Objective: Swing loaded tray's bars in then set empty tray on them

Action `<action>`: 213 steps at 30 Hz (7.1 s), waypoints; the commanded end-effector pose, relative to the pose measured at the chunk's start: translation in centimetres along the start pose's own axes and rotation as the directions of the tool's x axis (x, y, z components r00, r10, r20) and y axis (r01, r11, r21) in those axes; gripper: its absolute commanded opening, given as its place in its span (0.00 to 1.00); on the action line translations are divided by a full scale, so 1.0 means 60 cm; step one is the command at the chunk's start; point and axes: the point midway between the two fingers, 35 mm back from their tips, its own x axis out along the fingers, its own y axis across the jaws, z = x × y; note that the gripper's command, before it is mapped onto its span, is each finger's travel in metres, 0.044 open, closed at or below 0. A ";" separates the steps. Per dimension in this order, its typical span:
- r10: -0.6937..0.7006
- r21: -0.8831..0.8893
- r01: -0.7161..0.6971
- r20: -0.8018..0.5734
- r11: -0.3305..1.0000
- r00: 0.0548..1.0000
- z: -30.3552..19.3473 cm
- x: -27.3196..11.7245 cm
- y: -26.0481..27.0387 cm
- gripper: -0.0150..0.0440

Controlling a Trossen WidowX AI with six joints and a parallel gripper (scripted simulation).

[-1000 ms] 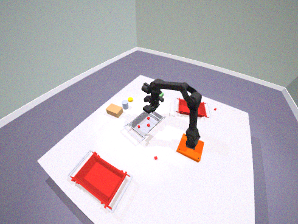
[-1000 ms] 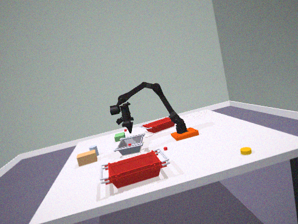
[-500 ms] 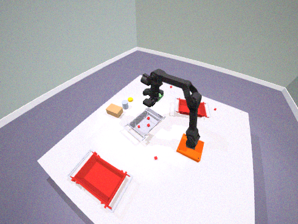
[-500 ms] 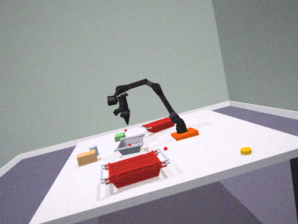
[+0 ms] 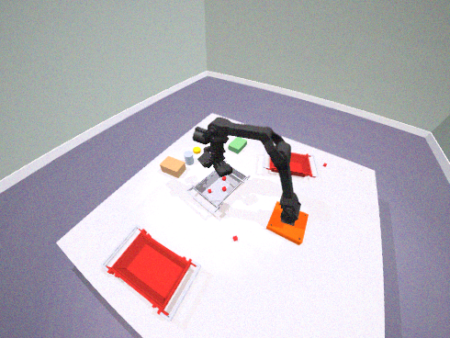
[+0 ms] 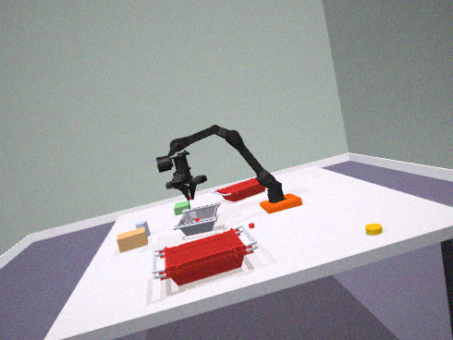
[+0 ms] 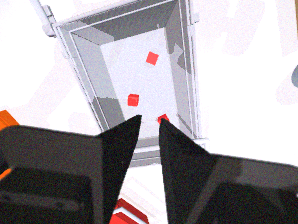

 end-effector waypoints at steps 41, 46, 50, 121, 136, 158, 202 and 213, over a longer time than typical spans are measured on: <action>-0.014 -0.931 -0.002 0.003 -0.364 1.000 0.222 0.085 0.118 0.40; -0.014 -0.931 -0.002 0.003 -0.364 1.000 0.223 0.113 0.117 0.40; -0.014 -0.931 -0.002 0.003 -0.364 1.000 0.222 0.136 0.117 0.40; -0.022 -0.931 -0.013 -0.005 -0.366 1.000 0.110 0.070 0.072 0.40; -0.021 -0.930 -0.013 -0.006 -0.366 1.000 0.110 0.069 0.073 0.25; -0.021 -0.930 -0.013 -0.006 -0.366 1.000 0.110 0.069 0.073 0.25; -0.043 -0.927 -0.001 0.016 -0.375 0.999 0.107 -0.074 0.078 1.00; -0.020 -0.930 0.013 0.006 0.367 1.000 -0.148 -0.011 -0.038 1.00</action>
